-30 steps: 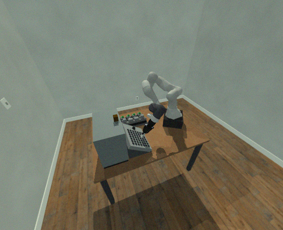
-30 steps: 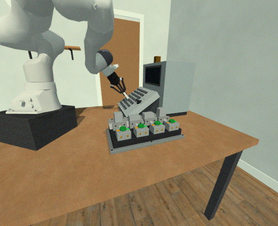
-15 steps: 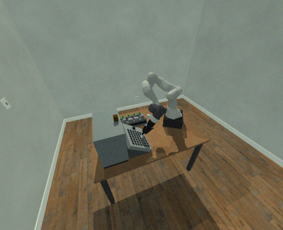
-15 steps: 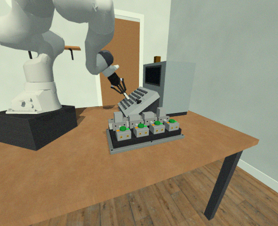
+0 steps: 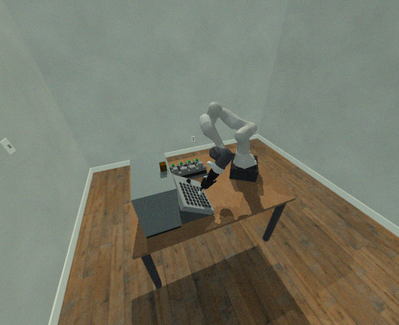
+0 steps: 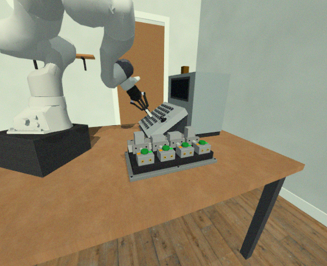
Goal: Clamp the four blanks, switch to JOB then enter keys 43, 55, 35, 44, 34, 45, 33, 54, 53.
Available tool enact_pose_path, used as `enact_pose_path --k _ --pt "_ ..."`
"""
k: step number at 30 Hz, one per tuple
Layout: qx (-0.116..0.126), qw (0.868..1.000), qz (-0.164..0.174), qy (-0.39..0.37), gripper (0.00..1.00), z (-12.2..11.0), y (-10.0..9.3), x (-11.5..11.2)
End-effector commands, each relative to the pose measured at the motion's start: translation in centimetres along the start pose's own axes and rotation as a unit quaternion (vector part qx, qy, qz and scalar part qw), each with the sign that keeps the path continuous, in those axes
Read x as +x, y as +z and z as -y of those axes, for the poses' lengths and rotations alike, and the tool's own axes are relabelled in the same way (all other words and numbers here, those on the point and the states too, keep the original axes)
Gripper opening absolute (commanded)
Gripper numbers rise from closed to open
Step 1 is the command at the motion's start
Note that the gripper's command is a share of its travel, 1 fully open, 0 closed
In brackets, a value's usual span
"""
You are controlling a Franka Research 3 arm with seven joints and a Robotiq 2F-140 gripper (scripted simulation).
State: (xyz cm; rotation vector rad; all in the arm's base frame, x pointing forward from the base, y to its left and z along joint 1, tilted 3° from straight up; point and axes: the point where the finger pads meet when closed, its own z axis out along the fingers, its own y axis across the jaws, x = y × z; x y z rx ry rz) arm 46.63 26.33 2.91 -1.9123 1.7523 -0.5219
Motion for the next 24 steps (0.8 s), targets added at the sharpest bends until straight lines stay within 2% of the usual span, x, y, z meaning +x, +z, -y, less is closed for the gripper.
enact_pose_path --k 1,24 --pt "0.000 1.000 0.000 0.003 0.00 0.0 0.1 0.0" --pt "0.000 1.000 0.000 0.003 0.00 0.0 1.2 0.0"
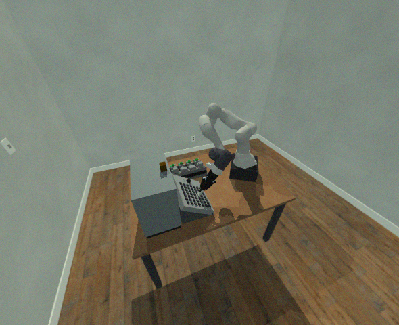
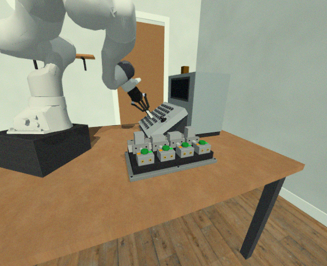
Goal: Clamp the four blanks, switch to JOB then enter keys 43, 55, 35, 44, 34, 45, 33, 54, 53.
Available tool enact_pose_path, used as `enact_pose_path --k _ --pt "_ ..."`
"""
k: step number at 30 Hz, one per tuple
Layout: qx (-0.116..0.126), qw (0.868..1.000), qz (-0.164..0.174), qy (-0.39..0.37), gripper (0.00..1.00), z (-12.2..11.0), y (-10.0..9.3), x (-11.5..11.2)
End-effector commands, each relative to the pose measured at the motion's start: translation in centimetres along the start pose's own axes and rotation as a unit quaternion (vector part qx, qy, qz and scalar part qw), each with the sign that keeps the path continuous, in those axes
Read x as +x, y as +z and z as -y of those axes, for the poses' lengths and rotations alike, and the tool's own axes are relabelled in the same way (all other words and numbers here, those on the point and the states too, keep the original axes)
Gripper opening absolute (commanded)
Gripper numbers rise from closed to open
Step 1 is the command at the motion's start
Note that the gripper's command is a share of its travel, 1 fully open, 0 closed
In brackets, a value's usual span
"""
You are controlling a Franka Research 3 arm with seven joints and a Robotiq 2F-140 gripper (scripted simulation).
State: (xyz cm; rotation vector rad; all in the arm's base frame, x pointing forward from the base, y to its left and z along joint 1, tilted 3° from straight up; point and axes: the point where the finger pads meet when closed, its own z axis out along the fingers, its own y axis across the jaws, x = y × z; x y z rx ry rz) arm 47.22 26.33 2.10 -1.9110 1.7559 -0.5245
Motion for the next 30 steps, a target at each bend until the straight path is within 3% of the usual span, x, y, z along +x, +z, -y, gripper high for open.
enact_pose_path --k 1,30 --pt "0.000 1.000 0.001 0.002 0.00 -0.02 0.24 -0.09" --pt "0.000 1.000 0.001 0.002 0.00 -0.03 0.51 -0.09"
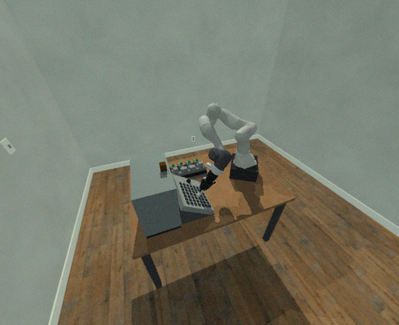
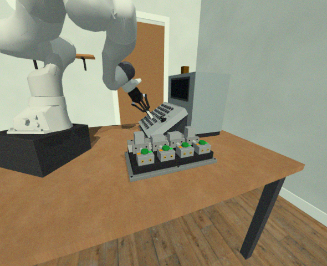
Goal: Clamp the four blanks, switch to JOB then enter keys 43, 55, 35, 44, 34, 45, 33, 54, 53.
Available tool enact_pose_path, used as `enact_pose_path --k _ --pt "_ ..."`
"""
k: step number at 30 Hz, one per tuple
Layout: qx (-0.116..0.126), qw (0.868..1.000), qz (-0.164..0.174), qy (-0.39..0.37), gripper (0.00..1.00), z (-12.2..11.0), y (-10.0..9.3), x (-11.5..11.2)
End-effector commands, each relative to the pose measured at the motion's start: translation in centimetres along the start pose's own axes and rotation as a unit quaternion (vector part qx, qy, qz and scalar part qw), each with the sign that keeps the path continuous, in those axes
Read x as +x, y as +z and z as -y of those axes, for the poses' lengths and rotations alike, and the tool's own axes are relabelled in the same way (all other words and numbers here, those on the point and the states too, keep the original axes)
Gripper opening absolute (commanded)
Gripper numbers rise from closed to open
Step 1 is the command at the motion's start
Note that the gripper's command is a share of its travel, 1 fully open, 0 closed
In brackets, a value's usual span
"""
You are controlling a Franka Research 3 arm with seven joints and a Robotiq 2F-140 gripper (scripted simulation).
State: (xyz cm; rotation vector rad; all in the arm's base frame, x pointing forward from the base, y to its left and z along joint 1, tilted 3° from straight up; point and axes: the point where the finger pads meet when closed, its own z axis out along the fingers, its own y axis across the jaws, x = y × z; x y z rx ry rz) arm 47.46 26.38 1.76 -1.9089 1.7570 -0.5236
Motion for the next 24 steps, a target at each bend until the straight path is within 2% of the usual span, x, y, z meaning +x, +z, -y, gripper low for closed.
enact_pose_path --k 1,15,24 --pt "0.000 1.000 0.001 0.001 0.00 0.0 0.1 -0.1" --pt "0.000 1.000 0.001 0.001 0.00 0.0 -0.1 -0.1" --pt "0.000 1.000 0.001 0.001 0.00 0.0 -1.3 -0.1"
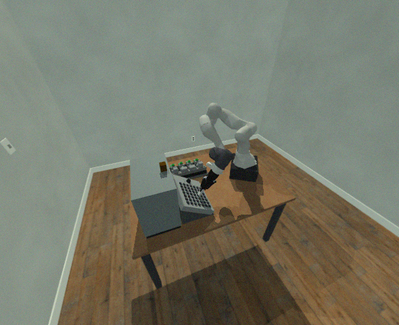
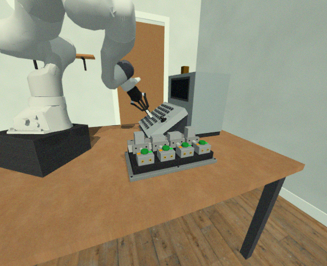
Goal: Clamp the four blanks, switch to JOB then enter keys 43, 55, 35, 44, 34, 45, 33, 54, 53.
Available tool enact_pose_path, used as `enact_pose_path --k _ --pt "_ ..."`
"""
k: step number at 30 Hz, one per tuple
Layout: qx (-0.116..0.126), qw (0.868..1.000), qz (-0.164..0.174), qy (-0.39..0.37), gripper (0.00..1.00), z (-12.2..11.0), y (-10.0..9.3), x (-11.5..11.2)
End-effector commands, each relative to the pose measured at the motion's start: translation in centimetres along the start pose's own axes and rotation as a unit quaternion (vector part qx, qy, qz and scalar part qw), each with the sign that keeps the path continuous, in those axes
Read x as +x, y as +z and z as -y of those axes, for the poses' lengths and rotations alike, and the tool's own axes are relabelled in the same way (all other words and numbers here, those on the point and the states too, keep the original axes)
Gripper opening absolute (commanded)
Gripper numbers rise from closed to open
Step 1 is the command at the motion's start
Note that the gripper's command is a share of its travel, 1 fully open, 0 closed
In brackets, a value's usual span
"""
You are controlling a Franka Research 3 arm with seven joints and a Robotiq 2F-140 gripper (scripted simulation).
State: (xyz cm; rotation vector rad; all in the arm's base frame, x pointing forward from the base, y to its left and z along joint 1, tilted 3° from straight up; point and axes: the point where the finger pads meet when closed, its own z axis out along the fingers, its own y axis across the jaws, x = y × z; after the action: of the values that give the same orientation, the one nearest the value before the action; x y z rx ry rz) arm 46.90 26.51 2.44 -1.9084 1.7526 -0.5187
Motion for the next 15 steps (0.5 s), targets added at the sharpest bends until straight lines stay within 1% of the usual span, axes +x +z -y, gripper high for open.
enact_pose_path --k 1,4,15 --pt "0.000 1.000 -0.002 0.002 0.00 0.0 -0.6 0.1" --pt "0.000 1.000 -0.002 0.002 0.00 0.0 -0.8 0.1" --pt "0.000 1.000 -0.002 0.002 0.00 0.0 -2.5 0.1"
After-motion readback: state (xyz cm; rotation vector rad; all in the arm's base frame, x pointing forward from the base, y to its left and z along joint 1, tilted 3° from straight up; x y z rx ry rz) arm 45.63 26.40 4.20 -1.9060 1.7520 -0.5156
